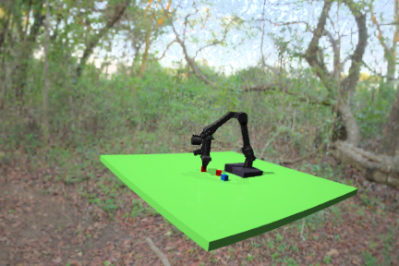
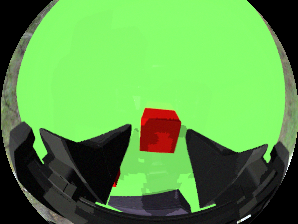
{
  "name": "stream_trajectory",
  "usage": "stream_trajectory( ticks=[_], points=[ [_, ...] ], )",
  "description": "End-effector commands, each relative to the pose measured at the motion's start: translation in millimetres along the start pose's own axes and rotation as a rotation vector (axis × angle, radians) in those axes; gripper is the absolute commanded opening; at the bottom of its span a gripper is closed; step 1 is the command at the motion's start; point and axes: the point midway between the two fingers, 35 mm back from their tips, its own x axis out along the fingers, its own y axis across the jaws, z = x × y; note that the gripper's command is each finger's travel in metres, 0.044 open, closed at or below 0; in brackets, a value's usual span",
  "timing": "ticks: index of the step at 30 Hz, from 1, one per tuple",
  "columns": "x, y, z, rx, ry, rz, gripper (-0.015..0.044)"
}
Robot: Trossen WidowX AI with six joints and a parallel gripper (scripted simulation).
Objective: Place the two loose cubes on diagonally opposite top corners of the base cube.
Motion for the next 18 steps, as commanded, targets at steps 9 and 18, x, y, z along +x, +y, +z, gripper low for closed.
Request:
stream_trajectory(
  ticks=[9, 18],
  points=[
    [5, 0, -1, 0.004, 0.007, 0.003, 0.0105],
    [-17, 1, 3, 0.004, 0.007, 0.003, 0.0105]
  ],
)
